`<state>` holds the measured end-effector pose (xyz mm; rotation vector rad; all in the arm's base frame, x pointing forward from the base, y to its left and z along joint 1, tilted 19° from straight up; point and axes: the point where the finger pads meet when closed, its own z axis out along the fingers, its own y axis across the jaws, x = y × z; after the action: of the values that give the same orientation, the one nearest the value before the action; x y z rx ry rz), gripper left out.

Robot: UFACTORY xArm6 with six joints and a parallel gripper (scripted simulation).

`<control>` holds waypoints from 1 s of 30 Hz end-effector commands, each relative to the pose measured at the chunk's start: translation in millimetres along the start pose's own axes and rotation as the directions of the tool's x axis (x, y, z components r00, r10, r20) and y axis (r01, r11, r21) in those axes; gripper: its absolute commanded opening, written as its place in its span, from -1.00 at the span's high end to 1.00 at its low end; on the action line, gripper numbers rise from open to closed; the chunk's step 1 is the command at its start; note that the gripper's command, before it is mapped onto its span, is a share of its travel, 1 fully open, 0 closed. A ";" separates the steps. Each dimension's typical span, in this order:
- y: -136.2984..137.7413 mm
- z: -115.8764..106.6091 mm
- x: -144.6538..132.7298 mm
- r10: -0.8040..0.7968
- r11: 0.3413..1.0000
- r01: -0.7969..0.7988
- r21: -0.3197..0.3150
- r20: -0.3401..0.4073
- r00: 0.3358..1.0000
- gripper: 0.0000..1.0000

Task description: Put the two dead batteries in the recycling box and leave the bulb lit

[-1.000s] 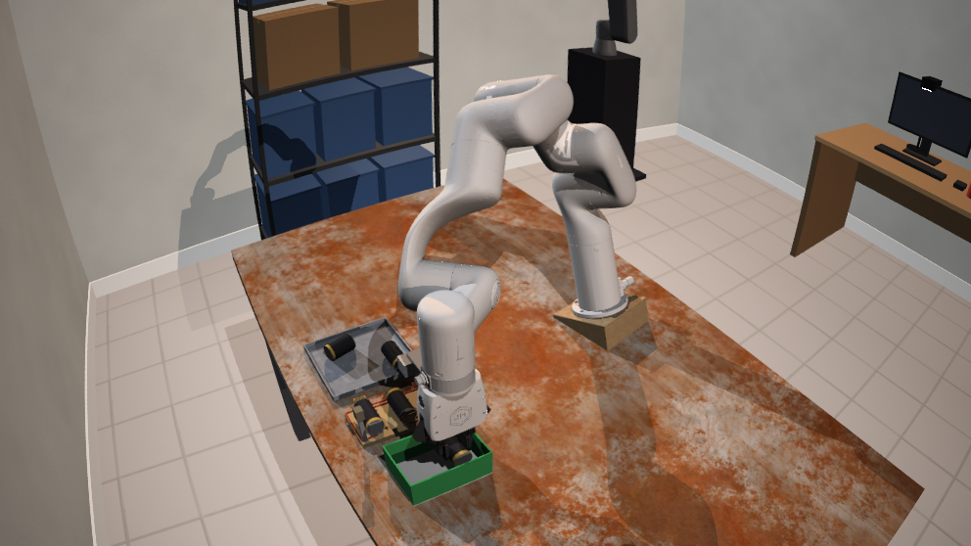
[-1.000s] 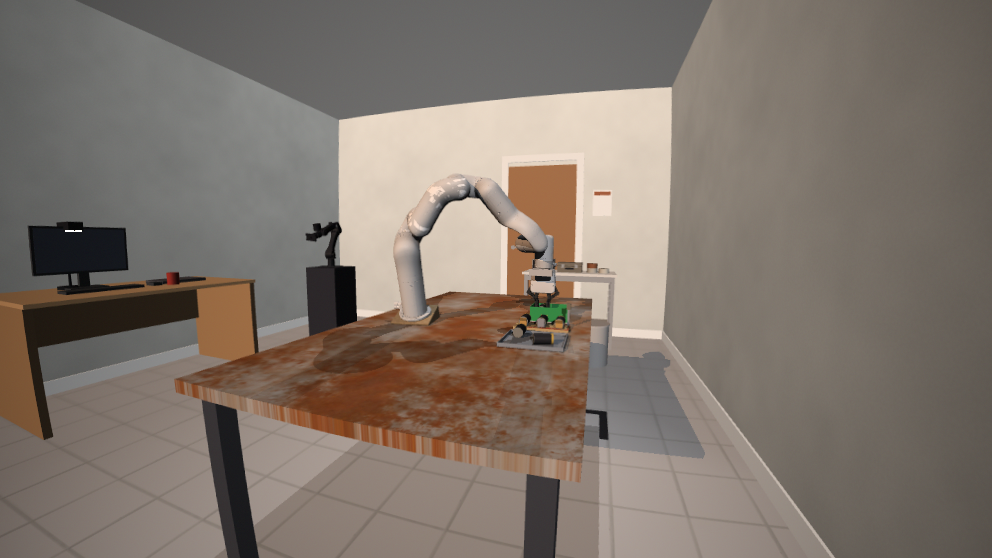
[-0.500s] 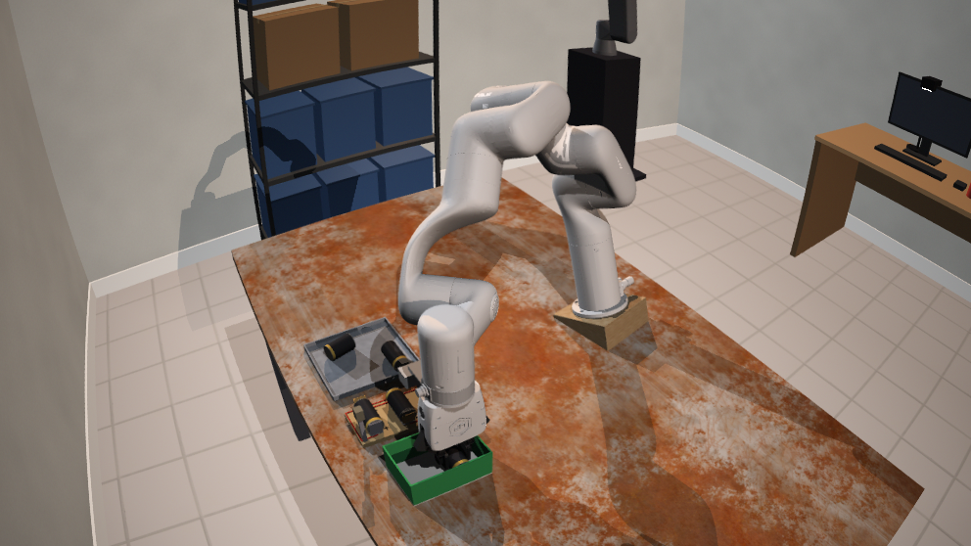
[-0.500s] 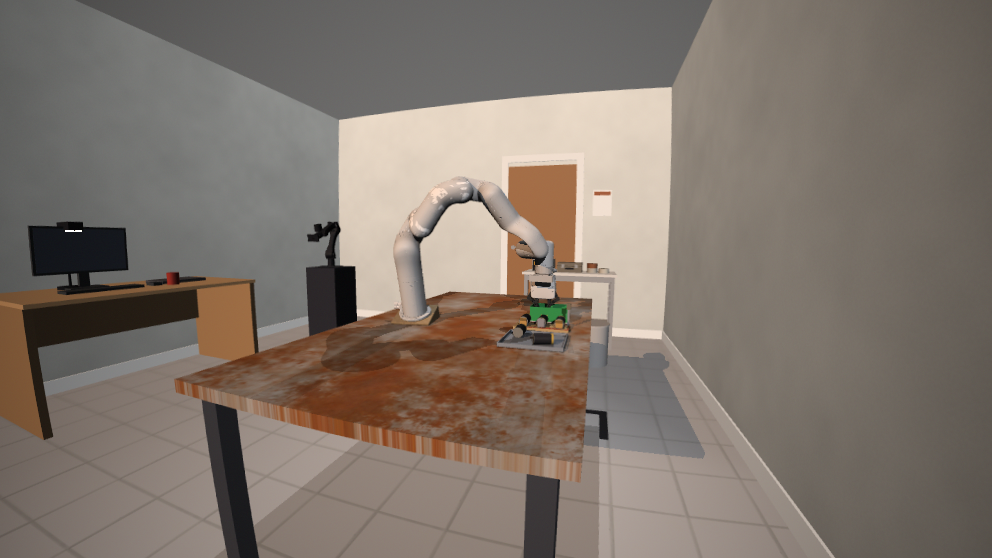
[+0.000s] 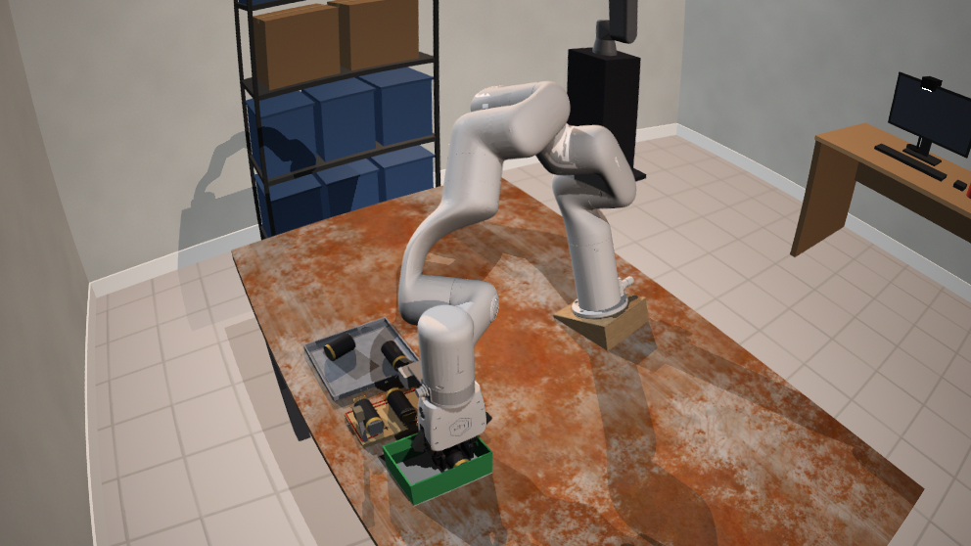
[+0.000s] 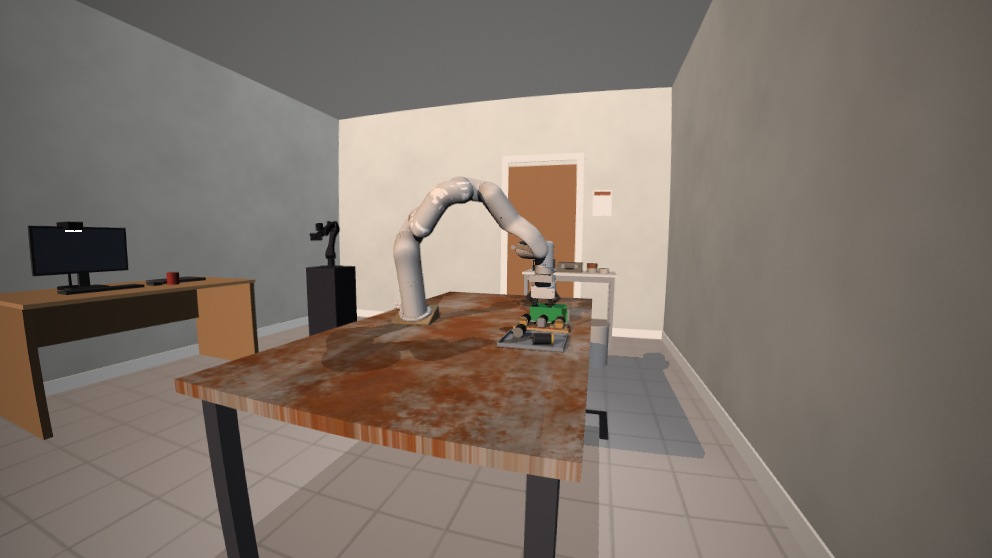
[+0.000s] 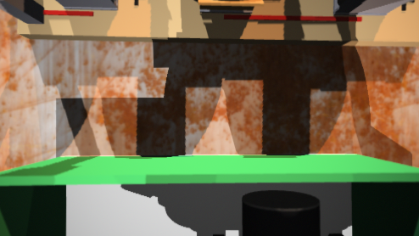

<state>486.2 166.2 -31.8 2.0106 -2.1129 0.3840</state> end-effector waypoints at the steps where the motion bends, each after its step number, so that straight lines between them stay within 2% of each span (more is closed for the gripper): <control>1: -1.5 -1.9 -0.6 0.001 1.000 -0.001 0.004 0.002 1.000 -0.01; 12: -1.5 -2.5 -0.6 0.001 1.000 -0.001 0.004 0.002 1.000 -0.01; 20: -1.4 -14.5 -0.6 0.001 1.000 -0.001 0.004 0.002 1.000 -0.01; 30: -1.3 -60.4 -0.5 0.001 1.000 -0.001 0.004 0.002 1.000 -0.01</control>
<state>485.1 178.9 4.6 2.0113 -2.1134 0.3840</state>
